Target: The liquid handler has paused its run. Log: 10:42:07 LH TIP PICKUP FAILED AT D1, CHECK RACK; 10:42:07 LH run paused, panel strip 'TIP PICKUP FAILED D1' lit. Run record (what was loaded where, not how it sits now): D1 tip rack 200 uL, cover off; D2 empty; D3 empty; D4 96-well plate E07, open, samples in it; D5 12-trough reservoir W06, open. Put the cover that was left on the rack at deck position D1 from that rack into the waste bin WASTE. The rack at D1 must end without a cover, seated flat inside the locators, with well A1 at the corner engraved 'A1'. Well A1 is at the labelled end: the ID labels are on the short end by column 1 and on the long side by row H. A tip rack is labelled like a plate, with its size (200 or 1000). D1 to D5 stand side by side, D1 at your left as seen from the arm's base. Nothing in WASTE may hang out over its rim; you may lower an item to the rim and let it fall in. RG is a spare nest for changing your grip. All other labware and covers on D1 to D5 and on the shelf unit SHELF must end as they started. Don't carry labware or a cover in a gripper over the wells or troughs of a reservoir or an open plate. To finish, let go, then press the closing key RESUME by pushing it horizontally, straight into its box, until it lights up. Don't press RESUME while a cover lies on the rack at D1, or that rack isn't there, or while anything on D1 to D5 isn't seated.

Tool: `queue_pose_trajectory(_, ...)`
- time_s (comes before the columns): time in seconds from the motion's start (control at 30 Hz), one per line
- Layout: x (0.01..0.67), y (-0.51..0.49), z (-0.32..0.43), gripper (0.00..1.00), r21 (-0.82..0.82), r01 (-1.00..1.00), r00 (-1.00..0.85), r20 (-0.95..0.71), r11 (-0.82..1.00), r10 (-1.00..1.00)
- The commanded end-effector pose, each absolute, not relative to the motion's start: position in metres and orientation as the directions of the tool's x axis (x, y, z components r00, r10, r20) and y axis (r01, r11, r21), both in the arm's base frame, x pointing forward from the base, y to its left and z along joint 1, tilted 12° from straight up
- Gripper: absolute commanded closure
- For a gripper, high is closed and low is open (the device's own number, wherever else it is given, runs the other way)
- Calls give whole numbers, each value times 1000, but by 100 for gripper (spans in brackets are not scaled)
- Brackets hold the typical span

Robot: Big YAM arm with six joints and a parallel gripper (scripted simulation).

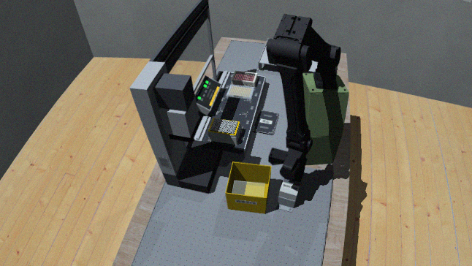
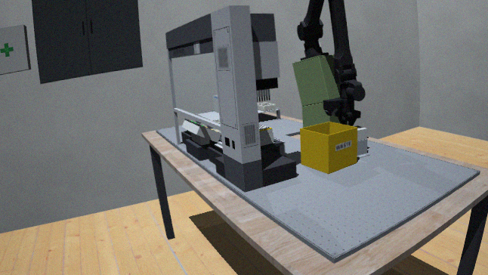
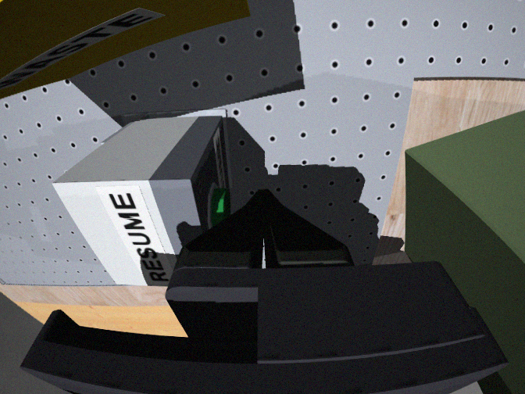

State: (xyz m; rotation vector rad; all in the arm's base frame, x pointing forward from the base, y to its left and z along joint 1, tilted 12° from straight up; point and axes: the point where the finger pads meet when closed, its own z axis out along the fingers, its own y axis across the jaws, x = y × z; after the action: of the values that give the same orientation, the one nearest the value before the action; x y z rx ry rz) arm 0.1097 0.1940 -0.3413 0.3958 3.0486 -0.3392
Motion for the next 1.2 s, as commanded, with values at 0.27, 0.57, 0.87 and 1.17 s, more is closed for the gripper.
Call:
queue_pose_trajectory(0.27, 115, 216, -333, 100, -175, 257, -966, -83, 950, 246)
queue_pose_trajectory(0.57, 117, 219, -333, 100, -172, 257, -966, -84, 951, 246)
queue_pose_trajectory(0.87, 117, 222, -334, 100, -173, 257, -966, -83, 951, 246)
queue_pose_trajectory(1.17, 118, 225, -334, 100, -171, 257, -966, -84, 951, 246)
